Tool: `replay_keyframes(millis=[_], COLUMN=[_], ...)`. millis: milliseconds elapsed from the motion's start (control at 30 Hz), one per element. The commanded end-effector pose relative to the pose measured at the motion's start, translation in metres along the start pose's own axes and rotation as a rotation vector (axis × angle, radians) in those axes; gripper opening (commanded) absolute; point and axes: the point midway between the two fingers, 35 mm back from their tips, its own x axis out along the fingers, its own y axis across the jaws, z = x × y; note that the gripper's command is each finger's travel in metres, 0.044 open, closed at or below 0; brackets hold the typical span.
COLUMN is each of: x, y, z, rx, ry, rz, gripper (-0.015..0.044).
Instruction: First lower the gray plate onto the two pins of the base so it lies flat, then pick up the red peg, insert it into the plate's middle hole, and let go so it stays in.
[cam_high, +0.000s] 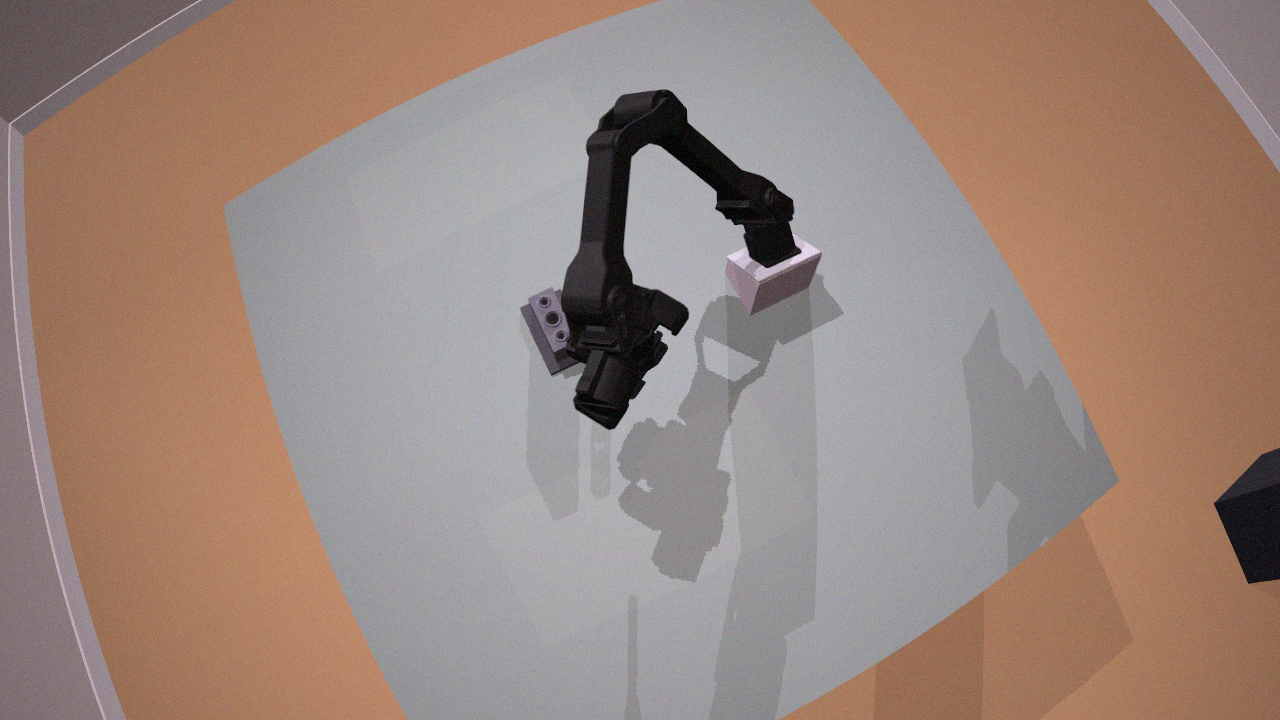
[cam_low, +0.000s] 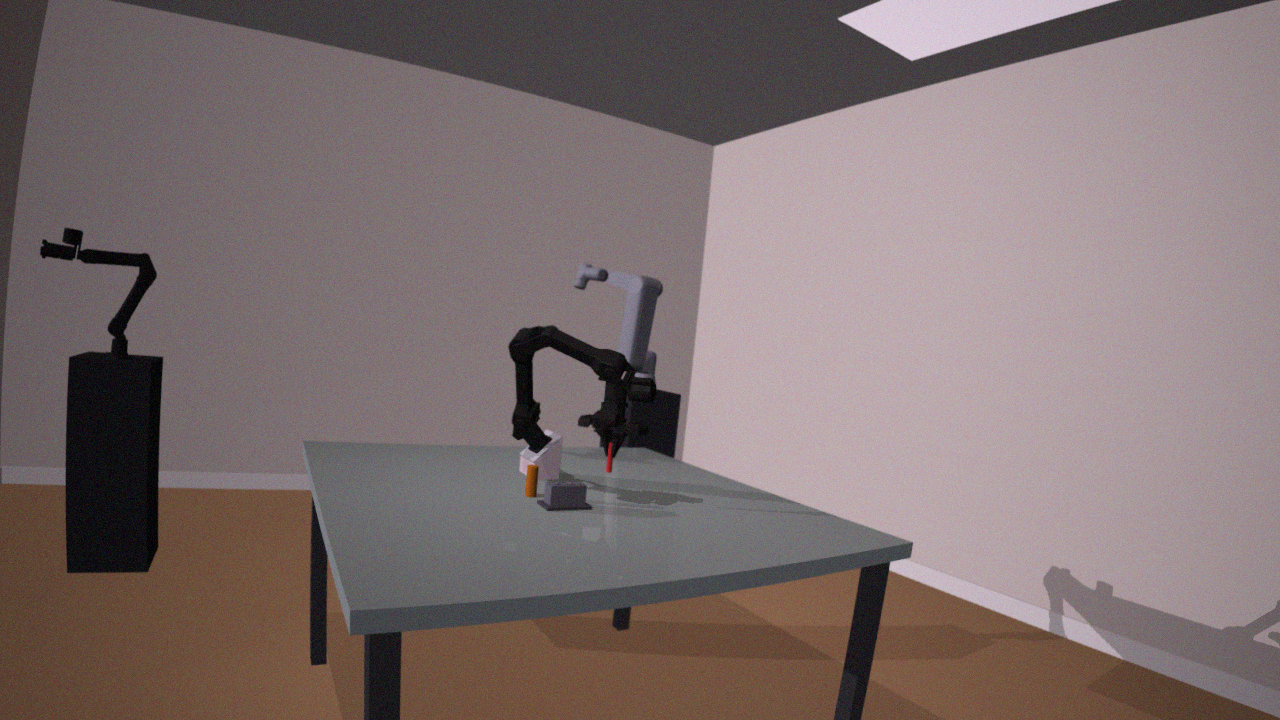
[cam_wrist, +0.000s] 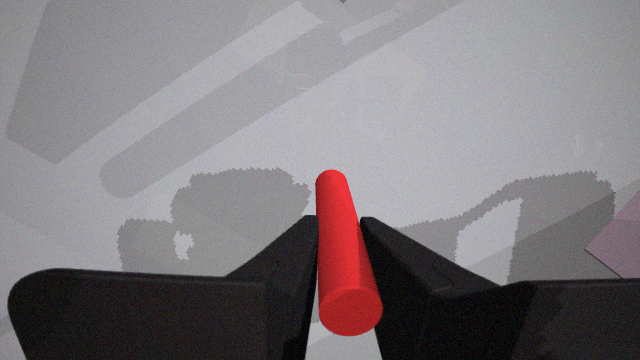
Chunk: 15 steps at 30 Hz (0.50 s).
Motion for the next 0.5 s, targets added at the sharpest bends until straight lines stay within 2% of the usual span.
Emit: replay_keyframes(millis=[0, 467], x=[-0.003, -0.005], y=[0.002, 0.0], z=[0.012, 0.054], rx=[-0.002, -0.003], ry=[-0.002, -0.004], rz=[0.009, 0.012], gripper=[0.0, 0.0])
